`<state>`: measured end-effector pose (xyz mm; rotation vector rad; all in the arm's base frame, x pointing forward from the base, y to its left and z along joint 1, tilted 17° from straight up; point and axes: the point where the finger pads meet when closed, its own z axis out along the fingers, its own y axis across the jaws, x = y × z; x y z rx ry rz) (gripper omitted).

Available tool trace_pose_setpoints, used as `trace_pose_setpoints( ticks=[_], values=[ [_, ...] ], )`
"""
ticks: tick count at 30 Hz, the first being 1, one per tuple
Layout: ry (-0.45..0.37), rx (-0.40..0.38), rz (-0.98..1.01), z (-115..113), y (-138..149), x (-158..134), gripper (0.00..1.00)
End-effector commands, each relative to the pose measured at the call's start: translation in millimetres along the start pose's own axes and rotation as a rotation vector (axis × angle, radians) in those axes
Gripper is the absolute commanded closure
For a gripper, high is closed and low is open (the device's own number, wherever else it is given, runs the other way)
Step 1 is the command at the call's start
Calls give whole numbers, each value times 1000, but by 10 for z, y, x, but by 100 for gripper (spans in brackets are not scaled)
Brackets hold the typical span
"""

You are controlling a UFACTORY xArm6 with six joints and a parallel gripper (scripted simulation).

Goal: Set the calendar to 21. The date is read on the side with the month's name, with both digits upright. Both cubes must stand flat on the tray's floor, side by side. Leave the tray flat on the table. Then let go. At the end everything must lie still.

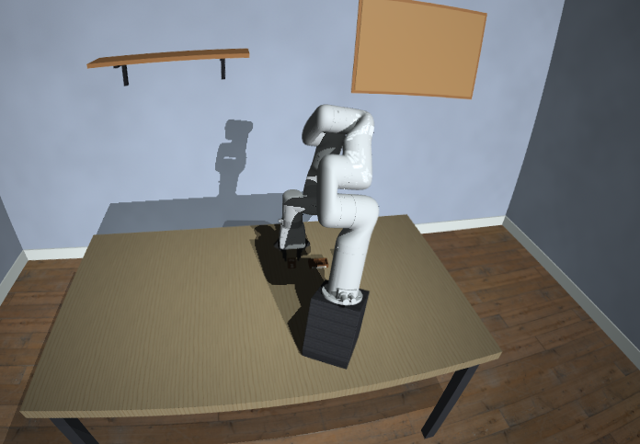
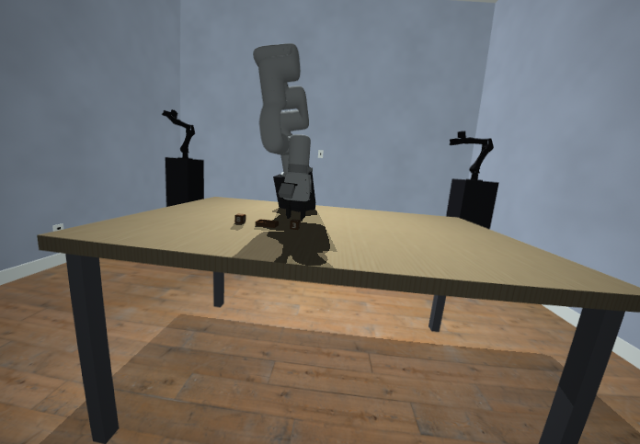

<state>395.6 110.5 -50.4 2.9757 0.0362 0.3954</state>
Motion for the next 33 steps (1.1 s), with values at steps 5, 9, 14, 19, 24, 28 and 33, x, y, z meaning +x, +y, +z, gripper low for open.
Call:
trace_pose_setpoints(
  ticks=[5,9,14,19,24,28,33],
  values=[
    [2,1,0,-7,-4,11,51],
    [2,1,0,-7,-4,11,51],
    [2,1,0,-2,-4,11,51],
    [2,1,0,16,-4,11,51],
    [2,1,0,78,-4,12,51],
    [2,1,0,146,-4,12,51],
    [2,1,0,197,-4,12,51]
  ],
)
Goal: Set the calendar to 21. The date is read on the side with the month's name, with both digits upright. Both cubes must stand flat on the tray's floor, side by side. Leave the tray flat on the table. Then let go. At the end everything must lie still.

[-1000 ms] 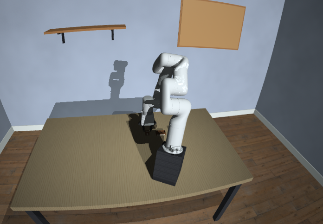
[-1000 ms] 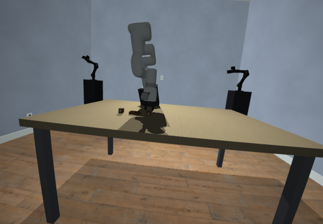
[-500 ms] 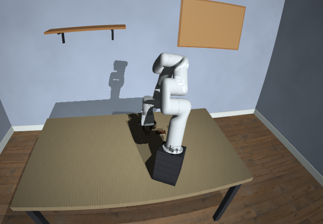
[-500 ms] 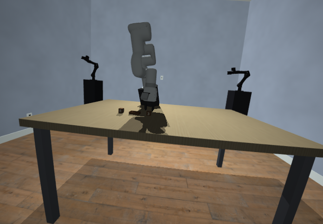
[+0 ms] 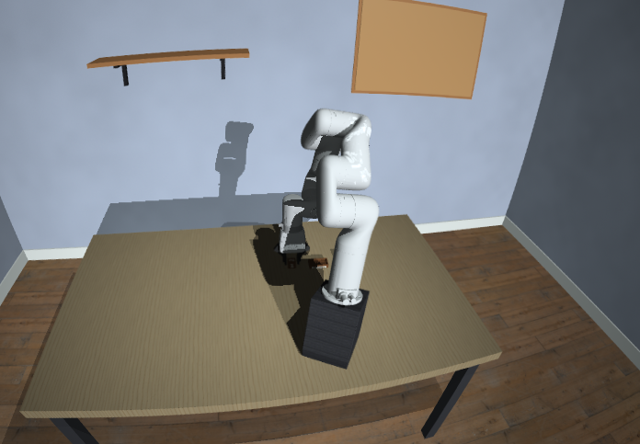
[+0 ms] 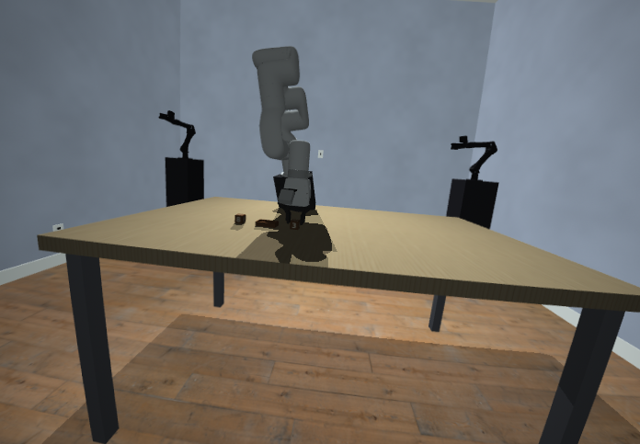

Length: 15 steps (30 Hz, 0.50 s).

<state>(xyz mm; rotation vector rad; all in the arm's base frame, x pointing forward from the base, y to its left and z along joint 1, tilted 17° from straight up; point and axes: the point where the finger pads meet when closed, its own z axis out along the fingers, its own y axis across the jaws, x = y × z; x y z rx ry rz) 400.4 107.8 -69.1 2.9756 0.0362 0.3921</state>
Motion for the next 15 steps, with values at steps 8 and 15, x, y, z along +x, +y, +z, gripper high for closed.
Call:
trace_pose_setpoints(
  ticks=[8,15],
  values=[
    [5,1,0,77,-5,15,51],
    [5,1,0,80,-5,15,51]
  ],
)
